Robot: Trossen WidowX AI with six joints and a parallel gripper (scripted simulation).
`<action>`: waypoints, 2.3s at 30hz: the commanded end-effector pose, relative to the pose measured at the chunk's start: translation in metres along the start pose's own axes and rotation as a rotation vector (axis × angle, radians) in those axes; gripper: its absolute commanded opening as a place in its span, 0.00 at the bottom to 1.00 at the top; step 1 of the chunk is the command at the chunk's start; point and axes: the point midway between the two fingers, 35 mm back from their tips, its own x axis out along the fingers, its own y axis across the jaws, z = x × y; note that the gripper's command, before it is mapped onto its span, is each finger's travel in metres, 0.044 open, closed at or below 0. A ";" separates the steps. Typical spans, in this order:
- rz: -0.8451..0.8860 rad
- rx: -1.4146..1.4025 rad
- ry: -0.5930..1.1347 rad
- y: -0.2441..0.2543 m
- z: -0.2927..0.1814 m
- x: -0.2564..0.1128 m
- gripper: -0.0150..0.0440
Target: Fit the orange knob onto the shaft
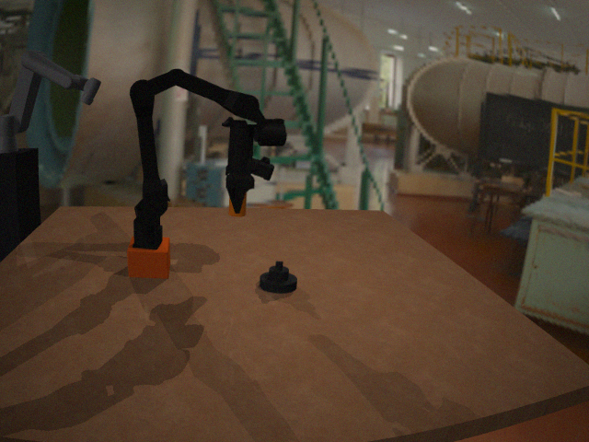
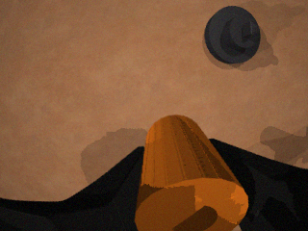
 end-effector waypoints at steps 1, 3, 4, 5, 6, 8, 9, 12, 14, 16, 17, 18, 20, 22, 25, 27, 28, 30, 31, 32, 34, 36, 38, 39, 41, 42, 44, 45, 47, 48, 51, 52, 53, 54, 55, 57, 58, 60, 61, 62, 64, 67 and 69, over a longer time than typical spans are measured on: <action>-0.001 0.006 -0.008 -0.001 0.001 -0.005 0.25; -0.002 0.006 -0.009 -0.004 0.005 -0.004 0.25; -0.002 0.006 -0.009 -0.005 0.007 -0.003 0.25; -0.002 0.006 -0.009 -0.007 0.009 -0.003 0.25; -0.002 0.006 -0.009 -0.008 0.011 -0.002 0.25; -0.002 0.006 -0.009 -0.011 0.016 -0.001 0.25; -0.002 0.006 -0.010 -0.013 0.018 0.000 0.25; -0.003 0.006 -0.010 -0.018 0.024 0.002 0.25; -0.003 0.006 -0.010 -0.021 0.028 0.004 0.25; -0.003 0.006 -0.011 -0.025 0.032 0.006 0.25; -0.003 0.006 -0.011 -0.027 0.034 0.006 0.25; -0.004 0.006 -0.011 -0.029 0.036 0.007 0.25; -0.004 0.006 -0.012 -0.033 0.040 0.009 0.25; -0.004 0.006 -0.012 -0.037 0.044 0.011 0.25; -0.005 0.006 -0.012 -0.043 0.050 0.013 0.25; -0.005 0.006 -0.013 -0.047 0.054 0.015 0.25; -0.006 0.006 -0.013 -0.049 0.055 0.016 0.25; -0.006 0.006 -0.013 -0.054 0.059 0.018 0.25; -0.006 0.006 -0.013 -0.056 0.061 0.019 0.25; -0.007 0.006 -0.014 -0.058 0.062 0.020 0.25; -0.007 0.006 -0.014 -0.063 0.066 0.022 0.25; -0.008 0.006 -0.014 -0.068 0.069 0.025 0.25; -0.008 0.006 -0.014 -0.073 0.072 0.027 0.25; -0.008 0.006 -0.015 -0.075 0.074 0.028 0.25; -0.009 0.006 -0.015 -0.080 0.077 0.030 0.25; -0.009 0.006 -0.015 -0.083 0.078 0.031 0.25; -0.010 0.006 -0.015 -0.088 0.081 0.034 0.25; -0.010 0.006 -0.015 -0.091 0.082 0.035 0.25; -0.011 0.006 -0.016 -0.096 0.085 0.037 0.25; -0.011 0.006 -0.016 -0.099 0.086 0.038 0.25; -0.012 0.006 -0.016 -0.107 0.090 0.042 0.25; -0.013 0.006 -0.016 -0.110 0.091 0.043 0.25; -0.013 0.006 -0.016 -0.113 0.092 0.044 0.25; -0.013 0.006 -0.016 -0.114 0.093 0.045 0.25; -0.013 0.006 -0.016 -0.114 0.093 0.045 0.25; -0.013 0.006 -0.016 -0.115 0.093 0.047 0.25; -0.013 0.006 -0.016 -0.115 0.093 0.049 0.25; -0.013 0.006 -0.016 -0.115 0.093 0.054 0.25; -0.013 0.006 -0.016 -0.115 0.093 0.057 0.25; -0.013 0.006 -0.016 -0.115 0.093 0.060 0.25; -0.013 0.006 -0.016 -0.115 0.093 0.067 0.25; -0.013 0.006 -0.016 -0.115 0.093 0.071 0.25; -0.013 0.009 -0.016 -0.115 0.093 0.070 0.25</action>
